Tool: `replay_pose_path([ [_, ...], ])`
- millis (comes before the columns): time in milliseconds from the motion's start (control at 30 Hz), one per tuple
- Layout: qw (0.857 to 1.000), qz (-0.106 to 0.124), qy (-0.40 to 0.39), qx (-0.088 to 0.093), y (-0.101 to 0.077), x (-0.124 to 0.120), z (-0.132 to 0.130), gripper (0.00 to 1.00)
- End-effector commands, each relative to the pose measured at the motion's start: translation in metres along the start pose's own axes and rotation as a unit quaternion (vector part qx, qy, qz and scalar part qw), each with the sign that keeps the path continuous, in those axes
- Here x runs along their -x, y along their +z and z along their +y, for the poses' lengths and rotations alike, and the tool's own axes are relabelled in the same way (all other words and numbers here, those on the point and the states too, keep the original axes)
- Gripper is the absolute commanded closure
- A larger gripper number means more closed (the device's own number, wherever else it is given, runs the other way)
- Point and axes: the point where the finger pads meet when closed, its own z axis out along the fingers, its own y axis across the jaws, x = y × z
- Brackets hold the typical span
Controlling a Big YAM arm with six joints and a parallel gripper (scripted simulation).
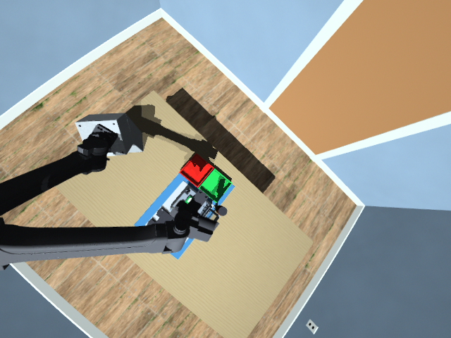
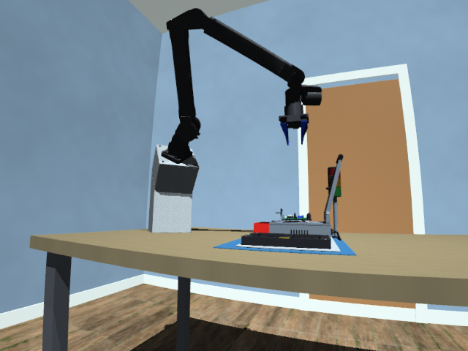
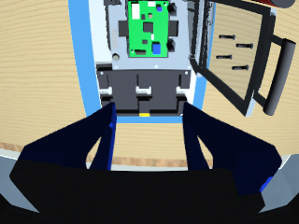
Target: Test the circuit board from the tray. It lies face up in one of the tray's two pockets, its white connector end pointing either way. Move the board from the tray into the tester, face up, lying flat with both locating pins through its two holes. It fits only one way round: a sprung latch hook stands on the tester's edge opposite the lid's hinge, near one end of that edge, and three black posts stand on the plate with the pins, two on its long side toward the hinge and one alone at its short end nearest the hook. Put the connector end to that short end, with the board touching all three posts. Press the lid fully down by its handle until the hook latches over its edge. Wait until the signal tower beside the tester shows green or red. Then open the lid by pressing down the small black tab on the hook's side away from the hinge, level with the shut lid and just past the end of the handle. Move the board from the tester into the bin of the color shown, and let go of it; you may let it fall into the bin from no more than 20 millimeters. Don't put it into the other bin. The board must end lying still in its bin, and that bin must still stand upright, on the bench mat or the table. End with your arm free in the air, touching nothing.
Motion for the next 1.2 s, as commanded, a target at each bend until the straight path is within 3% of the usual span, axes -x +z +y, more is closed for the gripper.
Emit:
replay_pose_path([
  [0,1.000,0.003,0.006,0.001,-0.001,-0.004,-0.002,0.52],
  [167,1.000,0.003,0.008,0.000,-0.002,-0.005,-0.006,0.52],
  [233,1.000,0.001,0.011,-0.007,-0.007,-0.007,-0.020,0.52],
  [500,1.000,-0.001,0.007,-0.007,-0.007,-0.007,-0.064,0.52],
  [567,1.000,-0.001,0.007,-0.007,-0.007,-0.007,-0.064,0.52],
  [900,1.000,-0.001,0.008,-0.008,-0.007,-0.008,-0.144,0.52],
  [1133,1.000,-0.001,0.008,-0.009,-0.007,-0.009,-0.162,0.52],
  [1167,1.000,-0.006,0.012,-0.019,-0.019,-0.008,-0.164,0.52],
])
